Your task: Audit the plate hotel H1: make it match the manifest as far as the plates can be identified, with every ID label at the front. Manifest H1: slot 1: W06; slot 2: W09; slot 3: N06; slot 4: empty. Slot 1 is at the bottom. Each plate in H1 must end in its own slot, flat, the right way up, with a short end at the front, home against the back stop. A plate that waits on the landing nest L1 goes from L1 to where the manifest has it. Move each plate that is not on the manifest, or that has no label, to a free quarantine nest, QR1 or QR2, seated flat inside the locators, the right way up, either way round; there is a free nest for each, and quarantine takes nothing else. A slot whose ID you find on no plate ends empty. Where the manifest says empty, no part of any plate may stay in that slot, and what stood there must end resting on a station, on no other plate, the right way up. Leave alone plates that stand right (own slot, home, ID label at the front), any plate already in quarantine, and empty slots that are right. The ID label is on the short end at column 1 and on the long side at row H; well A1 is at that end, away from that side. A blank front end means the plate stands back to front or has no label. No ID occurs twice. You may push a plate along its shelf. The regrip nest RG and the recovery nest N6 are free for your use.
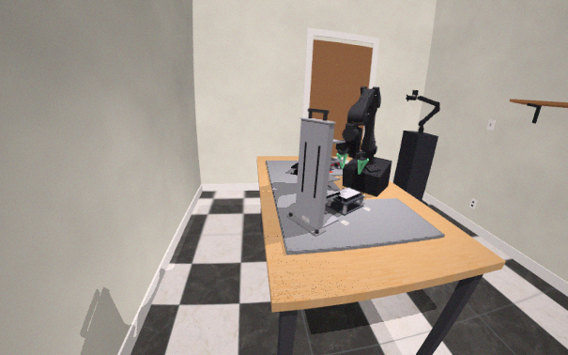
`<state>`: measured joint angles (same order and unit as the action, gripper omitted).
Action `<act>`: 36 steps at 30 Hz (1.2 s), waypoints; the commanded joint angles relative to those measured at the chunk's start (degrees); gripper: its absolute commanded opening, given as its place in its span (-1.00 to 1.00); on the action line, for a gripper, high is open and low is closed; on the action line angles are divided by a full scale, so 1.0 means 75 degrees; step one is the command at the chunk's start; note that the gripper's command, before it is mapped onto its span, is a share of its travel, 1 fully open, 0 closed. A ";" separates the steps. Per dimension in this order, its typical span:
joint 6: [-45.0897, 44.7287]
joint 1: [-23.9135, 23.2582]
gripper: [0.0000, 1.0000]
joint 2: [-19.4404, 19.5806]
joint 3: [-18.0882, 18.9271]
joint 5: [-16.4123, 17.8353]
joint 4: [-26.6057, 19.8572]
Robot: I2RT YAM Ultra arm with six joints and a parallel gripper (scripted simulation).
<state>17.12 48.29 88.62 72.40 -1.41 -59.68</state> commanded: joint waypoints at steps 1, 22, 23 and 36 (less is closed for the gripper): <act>0.0046 0.0046 1.00 -0.0259 0.0401 -0.0073 -0.0427; -0.0085 -0.0122 1.00 -0.0481 0.1482 -0.0028 -0.1729; -0.0174 -0.0213 1.00 -0.0507 0.1437 0.0035 -0.1725; -0.1183 -0.1254 1.00 -0.0718 0.0890 0.0302 -0.1588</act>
<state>10.98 40.62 85.10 80.18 -0.03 -71.68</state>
